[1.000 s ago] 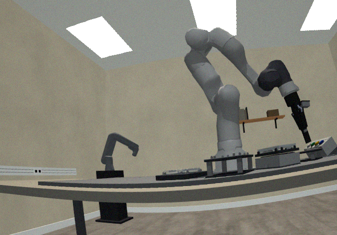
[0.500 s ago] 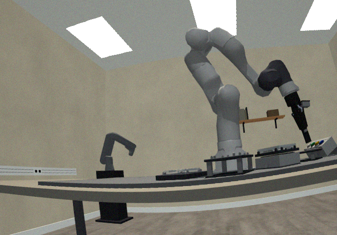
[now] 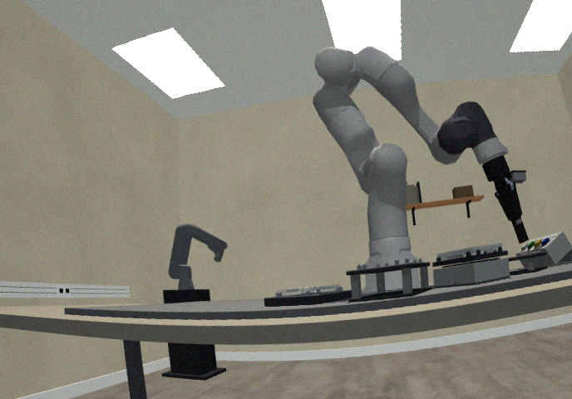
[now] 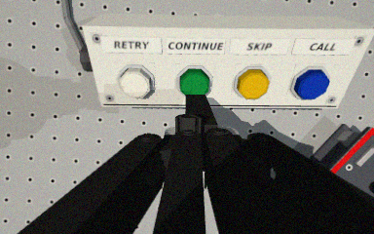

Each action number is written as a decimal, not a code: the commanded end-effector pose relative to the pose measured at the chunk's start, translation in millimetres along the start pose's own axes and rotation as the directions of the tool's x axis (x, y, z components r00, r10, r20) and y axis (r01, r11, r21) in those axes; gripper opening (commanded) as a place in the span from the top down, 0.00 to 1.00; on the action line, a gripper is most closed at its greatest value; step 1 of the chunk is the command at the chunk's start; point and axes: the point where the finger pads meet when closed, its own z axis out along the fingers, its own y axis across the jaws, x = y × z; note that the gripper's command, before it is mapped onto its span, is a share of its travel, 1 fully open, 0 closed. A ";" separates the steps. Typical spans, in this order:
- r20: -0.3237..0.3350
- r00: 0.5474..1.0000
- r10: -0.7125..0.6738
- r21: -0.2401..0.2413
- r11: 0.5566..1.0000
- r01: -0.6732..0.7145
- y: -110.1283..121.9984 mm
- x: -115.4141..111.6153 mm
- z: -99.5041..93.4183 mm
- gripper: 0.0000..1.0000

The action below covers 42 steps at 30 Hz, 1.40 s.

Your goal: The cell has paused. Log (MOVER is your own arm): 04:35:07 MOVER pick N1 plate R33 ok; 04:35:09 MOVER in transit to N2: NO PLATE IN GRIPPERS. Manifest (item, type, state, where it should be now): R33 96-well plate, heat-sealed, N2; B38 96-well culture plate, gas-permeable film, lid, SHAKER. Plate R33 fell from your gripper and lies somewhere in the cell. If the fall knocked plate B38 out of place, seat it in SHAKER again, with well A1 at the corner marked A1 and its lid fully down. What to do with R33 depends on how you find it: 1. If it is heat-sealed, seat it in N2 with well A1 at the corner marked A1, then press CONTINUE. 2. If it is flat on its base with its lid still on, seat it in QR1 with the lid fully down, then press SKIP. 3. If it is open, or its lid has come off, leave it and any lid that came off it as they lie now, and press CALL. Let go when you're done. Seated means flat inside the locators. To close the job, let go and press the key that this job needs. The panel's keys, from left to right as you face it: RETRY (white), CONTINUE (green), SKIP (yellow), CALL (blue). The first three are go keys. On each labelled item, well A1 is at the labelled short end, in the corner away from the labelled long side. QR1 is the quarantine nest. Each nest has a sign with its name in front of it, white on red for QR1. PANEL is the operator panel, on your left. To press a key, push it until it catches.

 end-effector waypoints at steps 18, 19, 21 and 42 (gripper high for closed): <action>-0.002 1.000 0.005 0.001 1.000 -0.005 -0.3 1.2 0.1 0.90; -0.002 1.000 0.005 0.001 1.000 -0.005 -0.3 1.2 0.1 0.90; -0.002 1.000 0.005 0.001 1.000 -0.005 -0.3 1.3 0.3 0.90; -0.002 1.000 0.005 0.001 1.000 -0.005 -0.3 4.1 10.6 0.90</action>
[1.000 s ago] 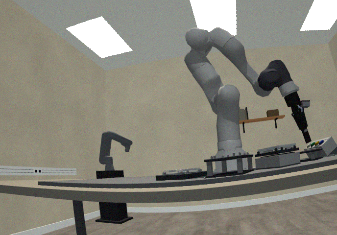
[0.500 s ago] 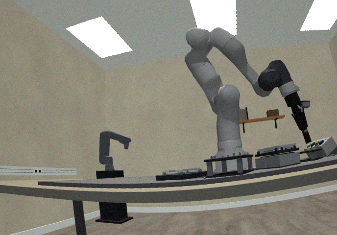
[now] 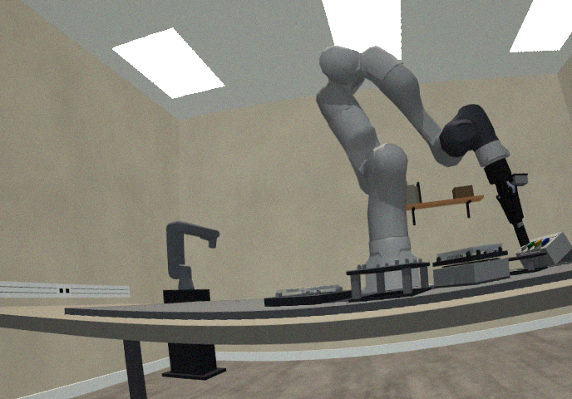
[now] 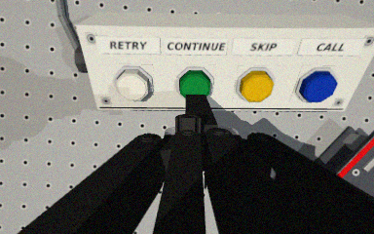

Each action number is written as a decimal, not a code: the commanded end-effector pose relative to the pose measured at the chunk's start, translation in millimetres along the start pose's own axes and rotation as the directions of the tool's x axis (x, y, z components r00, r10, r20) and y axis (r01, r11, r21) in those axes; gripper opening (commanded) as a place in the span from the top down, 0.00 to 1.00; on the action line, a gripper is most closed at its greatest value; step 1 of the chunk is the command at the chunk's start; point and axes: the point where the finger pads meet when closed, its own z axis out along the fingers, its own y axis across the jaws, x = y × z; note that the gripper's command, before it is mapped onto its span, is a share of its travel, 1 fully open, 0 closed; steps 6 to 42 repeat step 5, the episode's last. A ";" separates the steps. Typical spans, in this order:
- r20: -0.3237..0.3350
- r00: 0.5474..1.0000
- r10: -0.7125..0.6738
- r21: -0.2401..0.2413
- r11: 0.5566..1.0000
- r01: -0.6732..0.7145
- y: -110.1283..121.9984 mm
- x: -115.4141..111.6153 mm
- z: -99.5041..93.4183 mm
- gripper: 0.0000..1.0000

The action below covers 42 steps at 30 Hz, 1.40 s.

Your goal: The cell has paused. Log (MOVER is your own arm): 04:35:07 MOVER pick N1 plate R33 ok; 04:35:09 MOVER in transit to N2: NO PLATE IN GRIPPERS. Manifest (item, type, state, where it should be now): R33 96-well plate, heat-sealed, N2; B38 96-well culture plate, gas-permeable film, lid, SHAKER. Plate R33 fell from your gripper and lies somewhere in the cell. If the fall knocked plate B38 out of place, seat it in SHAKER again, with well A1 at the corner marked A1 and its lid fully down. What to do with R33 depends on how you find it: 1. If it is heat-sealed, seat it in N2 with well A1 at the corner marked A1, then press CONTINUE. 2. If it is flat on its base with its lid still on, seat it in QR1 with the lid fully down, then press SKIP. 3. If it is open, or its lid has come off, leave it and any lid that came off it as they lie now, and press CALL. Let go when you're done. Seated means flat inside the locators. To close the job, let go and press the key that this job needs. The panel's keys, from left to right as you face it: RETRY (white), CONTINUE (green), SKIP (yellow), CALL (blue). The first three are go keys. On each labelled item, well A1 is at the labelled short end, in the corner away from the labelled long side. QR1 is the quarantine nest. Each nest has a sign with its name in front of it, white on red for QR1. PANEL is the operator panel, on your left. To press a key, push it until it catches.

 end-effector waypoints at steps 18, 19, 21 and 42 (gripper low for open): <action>-0.009 1.000 0.005 0.002 1.000 -0.005 -0.4 4.7 4.4 0.90; -0.009 1.000 0.005 0.002 1.000 -0.005 -0.4 4.7 4.4 0.90; -0.009 1.000 0.005 0.002 1.000 -0.005 -0.4 4.7 4.4 0.90; -0.009 1.000 0.005 0.002 1.000 -0.005 -0.4 4.7 4.4 0.90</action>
